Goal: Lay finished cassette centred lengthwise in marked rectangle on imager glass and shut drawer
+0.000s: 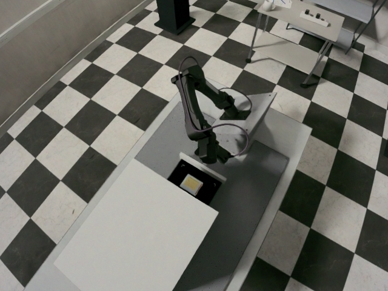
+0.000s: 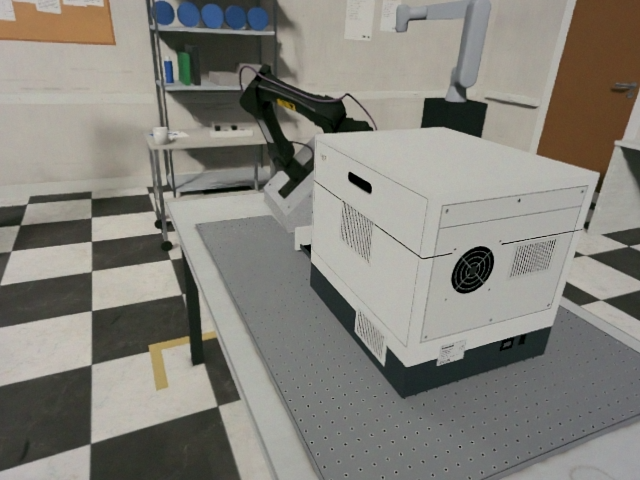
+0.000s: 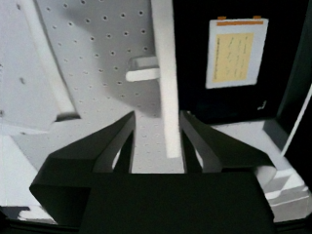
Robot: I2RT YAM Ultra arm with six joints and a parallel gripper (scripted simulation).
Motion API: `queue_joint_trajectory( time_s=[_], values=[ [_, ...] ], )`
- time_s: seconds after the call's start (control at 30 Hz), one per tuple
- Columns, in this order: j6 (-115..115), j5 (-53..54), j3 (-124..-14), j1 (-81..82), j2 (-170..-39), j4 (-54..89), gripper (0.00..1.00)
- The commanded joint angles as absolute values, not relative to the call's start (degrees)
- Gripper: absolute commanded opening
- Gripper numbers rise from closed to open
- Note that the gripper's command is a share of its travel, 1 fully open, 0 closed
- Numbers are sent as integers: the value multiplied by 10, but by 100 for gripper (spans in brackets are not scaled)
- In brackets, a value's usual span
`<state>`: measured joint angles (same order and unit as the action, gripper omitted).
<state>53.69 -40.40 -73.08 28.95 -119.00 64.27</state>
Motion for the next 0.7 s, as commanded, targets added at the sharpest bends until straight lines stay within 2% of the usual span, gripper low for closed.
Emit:
queue_joint_trajectory(
  time_s=[0.0,0.67],
  values=[
    [444,-385,-715,319,-1161,670,35],
    [67,-368,-738,346,-1175,719,35]
  ],
)
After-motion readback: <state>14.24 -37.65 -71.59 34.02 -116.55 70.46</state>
